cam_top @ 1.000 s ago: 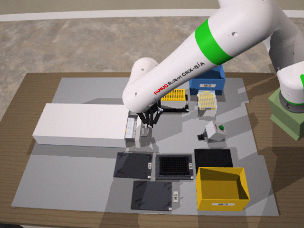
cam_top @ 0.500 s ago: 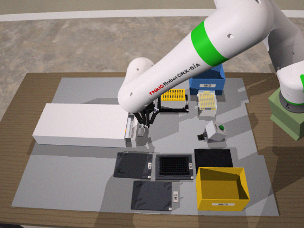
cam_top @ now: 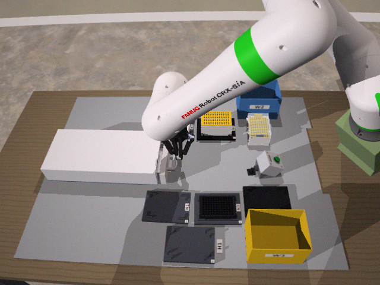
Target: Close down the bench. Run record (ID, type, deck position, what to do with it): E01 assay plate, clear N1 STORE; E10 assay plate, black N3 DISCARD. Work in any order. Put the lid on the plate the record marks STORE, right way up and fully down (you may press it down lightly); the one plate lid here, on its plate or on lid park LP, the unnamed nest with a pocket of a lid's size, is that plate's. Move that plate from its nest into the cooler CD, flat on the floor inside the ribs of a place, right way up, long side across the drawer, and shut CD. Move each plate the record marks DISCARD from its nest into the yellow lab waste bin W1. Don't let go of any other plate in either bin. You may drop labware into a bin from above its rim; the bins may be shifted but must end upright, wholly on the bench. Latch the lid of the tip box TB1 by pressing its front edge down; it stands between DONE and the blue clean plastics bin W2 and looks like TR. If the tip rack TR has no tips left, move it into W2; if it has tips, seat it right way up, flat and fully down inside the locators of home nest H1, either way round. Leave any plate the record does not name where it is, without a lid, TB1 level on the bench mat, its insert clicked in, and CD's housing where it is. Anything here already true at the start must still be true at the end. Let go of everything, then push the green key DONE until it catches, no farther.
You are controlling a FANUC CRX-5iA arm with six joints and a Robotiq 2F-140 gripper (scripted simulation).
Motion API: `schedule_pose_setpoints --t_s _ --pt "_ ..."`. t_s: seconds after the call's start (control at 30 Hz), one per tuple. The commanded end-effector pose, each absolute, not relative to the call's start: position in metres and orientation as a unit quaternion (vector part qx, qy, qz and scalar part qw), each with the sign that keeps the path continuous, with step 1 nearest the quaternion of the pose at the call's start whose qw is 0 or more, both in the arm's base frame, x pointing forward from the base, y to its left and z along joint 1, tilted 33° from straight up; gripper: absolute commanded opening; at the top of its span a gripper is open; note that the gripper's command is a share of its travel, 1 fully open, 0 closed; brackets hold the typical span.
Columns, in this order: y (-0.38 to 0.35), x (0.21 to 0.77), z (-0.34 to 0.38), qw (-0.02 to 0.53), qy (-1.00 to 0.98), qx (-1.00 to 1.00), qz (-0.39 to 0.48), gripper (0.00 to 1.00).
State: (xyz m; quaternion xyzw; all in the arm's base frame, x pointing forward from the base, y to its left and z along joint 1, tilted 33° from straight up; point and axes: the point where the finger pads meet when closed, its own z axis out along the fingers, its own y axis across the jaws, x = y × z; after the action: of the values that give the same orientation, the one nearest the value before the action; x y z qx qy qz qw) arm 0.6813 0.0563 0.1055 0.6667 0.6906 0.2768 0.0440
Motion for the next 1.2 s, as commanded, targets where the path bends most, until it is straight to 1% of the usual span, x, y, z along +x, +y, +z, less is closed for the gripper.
schedule_pose_setpoints --t_s 0.0,0.37,1.17 --pt "0.056 0.686 0.108 0.044 0.691 0.667 0.277 0.00" --pt "0.055 0.697 0.113 0.044 0.691 0.667 0.277 0.00" --pt "0.055 0.697 0.113 0.044 0.691 0.667 0.277 0.00"
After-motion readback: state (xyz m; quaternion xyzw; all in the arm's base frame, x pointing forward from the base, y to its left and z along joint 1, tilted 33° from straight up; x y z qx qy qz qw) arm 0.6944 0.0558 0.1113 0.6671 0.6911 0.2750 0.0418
